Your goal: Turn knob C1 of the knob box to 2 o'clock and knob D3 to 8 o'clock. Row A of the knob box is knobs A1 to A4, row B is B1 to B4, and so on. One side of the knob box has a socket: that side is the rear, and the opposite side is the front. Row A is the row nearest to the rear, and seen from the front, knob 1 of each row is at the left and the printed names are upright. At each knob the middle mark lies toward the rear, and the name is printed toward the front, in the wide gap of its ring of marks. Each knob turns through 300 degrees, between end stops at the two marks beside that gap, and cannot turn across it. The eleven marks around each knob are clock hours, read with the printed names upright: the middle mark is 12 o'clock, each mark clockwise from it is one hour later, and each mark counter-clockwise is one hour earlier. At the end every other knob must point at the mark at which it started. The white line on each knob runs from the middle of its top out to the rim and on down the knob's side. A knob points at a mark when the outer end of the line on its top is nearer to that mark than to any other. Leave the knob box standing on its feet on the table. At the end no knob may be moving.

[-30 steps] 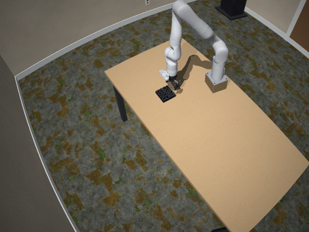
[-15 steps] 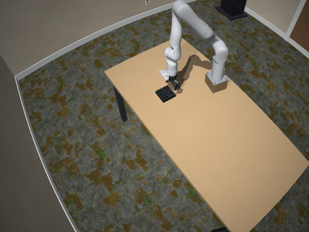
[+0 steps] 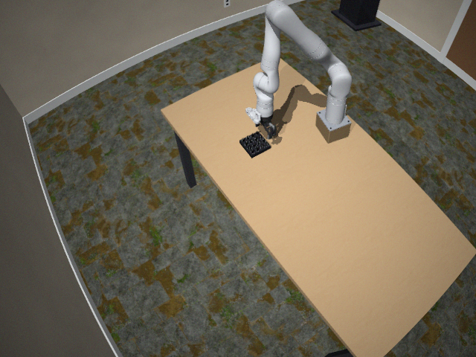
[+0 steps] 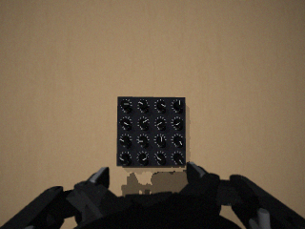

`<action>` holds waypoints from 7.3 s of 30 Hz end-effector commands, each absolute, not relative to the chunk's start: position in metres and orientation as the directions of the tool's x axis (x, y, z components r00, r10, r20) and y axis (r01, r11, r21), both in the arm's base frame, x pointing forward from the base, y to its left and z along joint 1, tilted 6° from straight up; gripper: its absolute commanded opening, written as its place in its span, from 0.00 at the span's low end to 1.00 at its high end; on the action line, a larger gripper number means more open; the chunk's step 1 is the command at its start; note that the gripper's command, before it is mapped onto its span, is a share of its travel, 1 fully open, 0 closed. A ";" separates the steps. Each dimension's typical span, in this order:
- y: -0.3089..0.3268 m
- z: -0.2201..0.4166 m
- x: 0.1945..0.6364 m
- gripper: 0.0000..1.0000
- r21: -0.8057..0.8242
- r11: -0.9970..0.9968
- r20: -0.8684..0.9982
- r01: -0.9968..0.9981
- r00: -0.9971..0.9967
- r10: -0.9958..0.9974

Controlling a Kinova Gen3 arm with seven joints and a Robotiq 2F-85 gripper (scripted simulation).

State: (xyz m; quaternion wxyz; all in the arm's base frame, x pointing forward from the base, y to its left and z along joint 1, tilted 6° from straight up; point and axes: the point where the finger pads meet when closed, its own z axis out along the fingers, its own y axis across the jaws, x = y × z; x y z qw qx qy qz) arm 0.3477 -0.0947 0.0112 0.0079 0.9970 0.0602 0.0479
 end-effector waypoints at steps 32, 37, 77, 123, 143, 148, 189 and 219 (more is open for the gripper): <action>-0.098 0.006 0.299 1.00 0.022 -0.993 0.095 0.119 0.988 0.121; -0.098 0.006 0.296 1.00 0.022 -0.993 0.095 0.119 0.988 0.121; -0.098 0.006 0.296 1.00 0.022 -0.993 0.095 0.119 0.988 0.121; -0.098 0.006 0.296 1.00 0.022 -0.993 0.095 0.119 0.988 0.121; -0.059 0.032 0.371 1.00 0.022 -0.993 0.095 0.113 0.989 0.114; -0.058 0.033 0.372 0.19 0.022 -0.993 0.095 0.113 0.989 0.114; -0.058 0.032 0.372 0.19 0.022 -0.993 0.095 0.112 0.989 0.114; -0.058 0.006 0.375 0.19 0.021 -0.993 0.095 0.113 0.989 0.114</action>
